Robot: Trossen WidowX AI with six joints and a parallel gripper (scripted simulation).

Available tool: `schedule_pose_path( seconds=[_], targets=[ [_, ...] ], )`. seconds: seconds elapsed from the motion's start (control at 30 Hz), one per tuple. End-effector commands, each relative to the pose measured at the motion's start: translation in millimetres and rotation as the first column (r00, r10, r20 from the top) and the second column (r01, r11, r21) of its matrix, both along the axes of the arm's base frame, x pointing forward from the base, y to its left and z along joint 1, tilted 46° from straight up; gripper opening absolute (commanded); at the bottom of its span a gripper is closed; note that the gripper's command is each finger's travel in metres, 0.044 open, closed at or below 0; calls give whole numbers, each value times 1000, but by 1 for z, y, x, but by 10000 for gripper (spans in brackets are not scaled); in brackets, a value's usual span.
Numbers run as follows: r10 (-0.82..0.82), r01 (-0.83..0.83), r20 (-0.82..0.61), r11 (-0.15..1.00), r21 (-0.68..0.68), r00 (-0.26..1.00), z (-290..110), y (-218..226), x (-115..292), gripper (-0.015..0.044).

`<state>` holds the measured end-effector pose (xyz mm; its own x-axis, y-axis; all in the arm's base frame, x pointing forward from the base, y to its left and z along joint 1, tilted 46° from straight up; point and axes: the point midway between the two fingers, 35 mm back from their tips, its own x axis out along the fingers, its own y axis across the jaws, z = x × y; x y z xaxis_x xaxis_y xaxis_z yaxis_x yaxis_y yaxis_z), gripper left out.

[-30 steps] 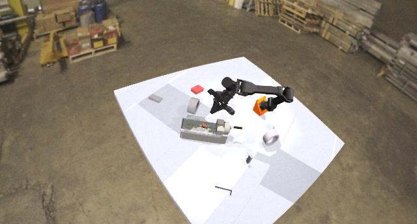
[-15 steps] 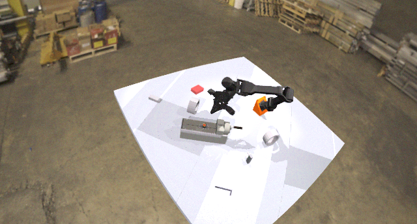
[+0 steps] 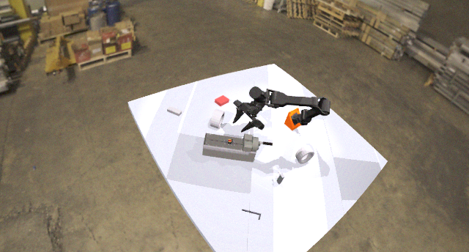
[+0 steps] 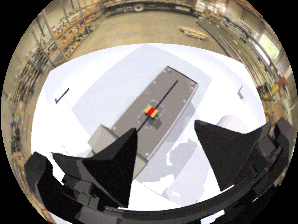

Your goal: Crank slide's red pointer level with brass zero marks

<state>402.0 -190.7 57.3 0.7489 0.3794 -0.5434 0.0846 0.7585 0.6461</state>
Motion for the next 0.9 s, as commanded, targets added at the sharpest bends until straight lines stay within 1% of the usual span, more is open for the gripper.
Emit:
schedule_pose_path(
  seconds=[0.0,0.07,0.33,0.87],
  targets=[
    [0,0,-1,1000,-1,1000,0,-1,0,394],
    [0,0,-1,1000,-1,1000,5,-6,-1,440],
    [0,0,-1,1000,-1,1000,33,-33,-6,440],
    [0,0,-1,1000,-1,1000,34,-34,-7,440]
  ],
)
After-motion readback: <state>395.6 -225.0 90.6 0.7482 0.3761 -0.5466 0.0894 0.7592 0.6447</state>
